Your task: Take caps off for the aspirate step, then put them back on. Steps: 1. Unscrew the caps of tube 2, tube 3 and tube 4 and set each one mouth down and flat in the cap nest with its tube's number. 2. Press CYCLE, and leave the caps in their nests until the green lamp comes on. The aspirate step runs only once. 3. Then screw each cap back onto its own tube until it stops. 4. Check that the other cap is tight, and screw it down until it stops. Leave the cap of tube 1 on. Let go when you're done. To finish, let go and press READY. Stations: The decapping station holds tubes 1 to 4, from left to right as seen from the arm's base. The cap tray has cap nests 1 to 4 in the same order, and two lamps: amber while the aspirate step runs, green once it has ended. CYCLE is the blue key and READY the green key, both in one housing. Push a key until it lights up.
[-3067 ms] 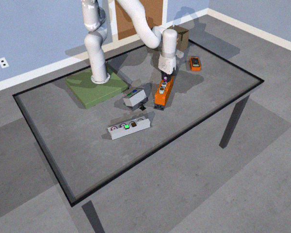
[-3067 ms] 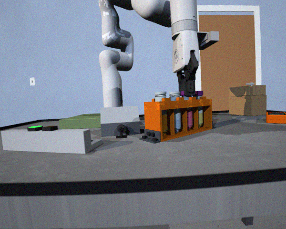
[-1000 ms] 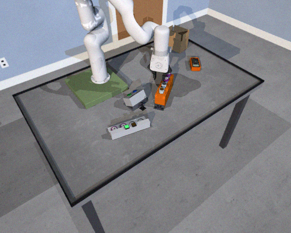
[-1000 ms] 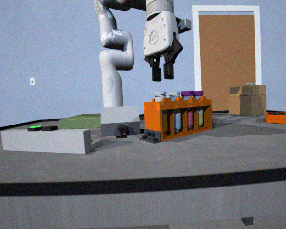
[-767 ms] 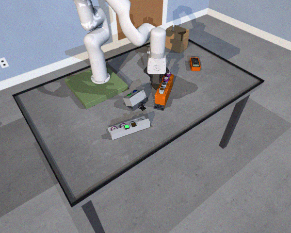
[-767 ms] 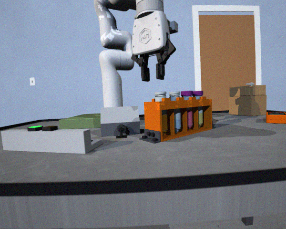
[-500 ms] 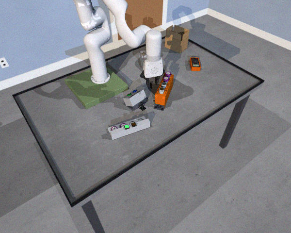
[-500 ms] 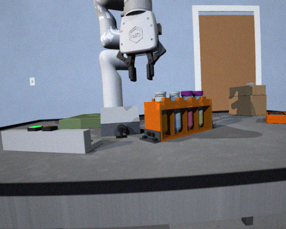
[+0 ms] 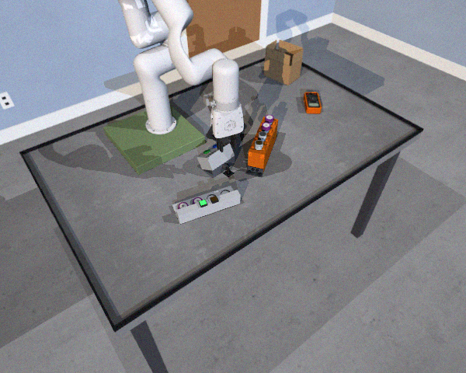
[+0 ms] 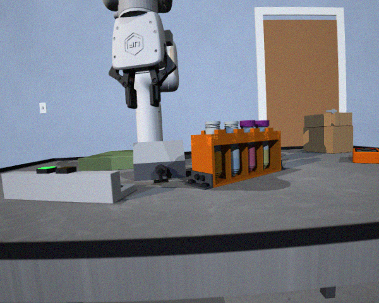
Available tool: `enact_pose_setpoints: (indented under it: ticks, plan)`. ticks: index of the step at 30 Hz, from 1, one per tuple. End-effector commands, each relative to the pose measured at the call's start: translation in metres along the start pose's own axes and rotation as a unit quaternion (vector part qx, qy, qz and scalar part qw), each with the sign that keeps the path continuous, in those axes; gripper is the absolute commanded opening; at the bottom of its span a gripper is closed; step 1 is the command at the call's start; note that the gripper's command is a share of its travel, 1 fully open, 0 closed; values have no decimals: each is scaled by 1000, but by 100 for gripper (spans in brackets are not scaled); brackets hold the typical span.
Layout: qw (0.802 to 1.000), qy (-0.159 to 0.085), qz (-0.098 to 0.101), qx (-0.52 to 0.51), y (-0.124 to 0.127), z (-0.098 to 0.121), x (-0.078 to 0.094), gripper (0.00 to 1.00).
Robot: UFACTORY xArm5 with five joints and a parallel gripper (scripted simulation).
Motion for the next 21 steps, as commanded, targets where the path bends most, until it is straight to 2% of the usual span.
enact_pose_setpoints:
  ticks: [1, 15, 17, 21]
  plan:
    - [1000, -1, 1, -2, -20, 15, -1, 46]
    - [1000, -1, 1, -2, -99, 61, -1, 46]
    - [1000, -1, 1, -2, -99, 61, -1, 46]
    - [1000, -1, 1, -2, -127, 78, -1, 46]
Point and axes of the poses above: the point where the finger pads meet when closed, its own x axis out along the fingers, its own y axis across the jaws, z = x × y, the point moved 2 cm from there along -x, back along the fingers, and after that the axes turned 5 degrees about x, right-handed, at the moved point
